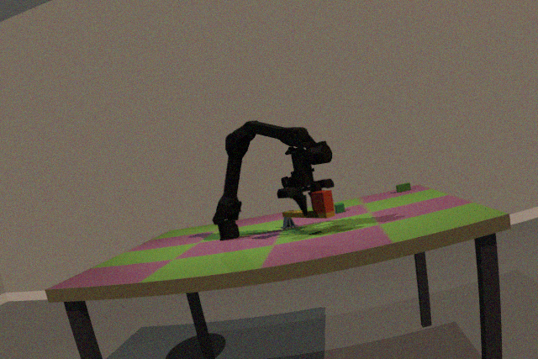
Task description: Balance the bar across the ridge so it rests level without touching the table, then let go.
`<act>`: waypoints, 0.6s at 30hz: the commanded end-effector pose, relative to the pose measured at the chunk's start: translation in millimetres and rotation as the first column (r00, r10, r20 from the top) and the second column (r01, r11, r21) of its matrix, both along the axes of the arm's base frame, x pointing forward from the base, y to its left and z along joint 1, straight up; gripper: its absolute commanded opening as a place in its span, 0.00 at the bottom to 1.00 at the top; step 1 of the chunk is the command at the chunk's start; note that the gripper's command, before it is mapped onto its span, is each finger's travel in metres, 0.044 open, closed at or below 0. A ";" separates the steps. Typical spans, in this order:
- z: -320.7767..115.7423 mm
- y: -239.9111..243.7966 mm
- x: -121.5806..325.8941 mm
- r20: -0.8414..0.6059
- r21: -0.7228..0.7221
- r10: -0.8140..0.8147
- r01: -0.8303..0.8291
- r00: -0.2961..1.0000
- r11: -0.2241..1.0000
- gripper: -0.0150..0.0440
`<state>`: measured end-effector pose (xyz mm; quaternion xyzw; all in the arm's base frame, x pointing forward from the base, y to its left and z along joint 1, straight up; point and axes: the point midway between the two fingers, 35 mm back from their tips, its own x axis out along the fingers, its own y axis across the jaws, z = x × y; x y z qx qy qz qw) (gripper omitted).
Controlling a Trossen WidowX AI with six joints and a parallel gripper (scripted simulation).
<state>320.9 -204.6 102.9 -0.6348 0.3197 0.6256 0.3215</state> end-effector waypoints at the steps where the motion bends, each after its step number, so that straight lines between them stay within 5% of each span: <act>1: 15.0 -1.1 0.8 0.012 -0.011 0.002 -0.002 1.000 1.000 0.25; 18: 54.9 1.9 -4.4 0.012 -0.012 0.003 -0.003 1.000 1.000 0.25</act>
